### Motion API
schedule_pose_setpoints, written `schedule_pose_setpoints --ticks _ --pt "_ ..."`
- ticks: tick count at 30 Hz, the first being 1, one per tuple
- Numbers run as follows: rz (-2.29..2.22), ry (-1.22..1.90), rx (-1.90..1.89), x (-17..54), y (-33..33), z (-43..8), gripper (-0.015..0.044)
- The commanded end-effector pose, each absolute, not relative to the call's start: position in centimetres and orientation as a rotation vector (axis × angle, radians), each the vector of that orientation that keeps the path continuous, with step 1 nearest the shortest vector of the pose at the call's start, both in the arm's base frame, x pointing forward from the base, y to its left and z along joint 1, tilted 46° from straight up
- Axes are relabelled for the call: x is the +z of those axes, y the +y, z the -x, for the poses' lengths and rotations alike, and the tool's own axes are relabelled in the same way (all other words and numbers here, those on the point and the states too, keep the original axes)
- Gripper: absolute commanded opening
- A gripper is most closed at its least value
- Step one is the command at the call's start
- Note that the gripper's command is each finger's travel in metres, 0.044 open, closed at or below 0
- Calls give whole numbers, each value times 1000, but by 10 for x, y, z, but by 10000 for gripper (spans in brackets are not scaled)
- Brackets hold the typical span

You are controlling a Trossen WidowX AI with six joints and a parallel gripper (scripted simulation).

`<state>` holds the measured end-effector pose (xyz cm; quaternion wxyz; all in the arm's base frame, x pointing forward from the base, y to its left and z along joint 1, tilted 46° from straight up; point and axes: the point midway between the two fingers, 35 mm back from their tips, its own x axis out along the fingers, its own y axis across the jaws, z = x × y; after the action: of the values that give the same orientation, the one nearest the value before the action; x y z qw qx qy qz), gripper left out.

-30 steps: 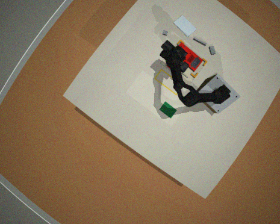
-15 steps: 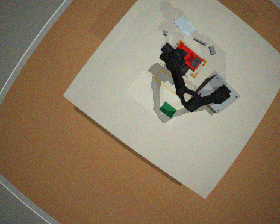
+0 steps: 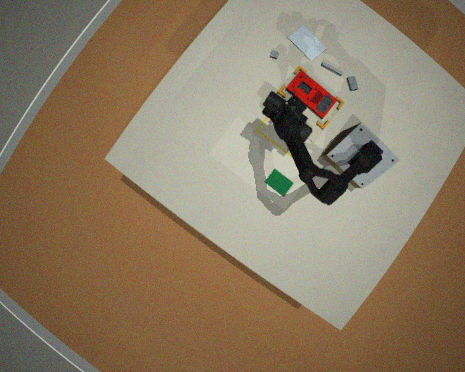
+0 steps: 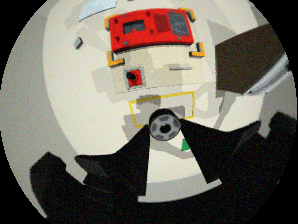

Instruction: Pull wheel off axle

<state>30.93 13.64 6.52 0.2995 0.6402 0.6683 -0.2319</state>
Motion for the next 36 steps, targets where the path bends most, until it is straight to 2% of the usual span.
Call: schedule_pose_setpoints --ticks 1,16,35,36 --pt "-1701 1775 -619 73 144 -298 0" --pt "-1702 1777 -616 65 166 -288 0" --pt "-1705 1780 -614 8 226 -287 0" --pt "-1699 1787 -607 12 224 -287 26"
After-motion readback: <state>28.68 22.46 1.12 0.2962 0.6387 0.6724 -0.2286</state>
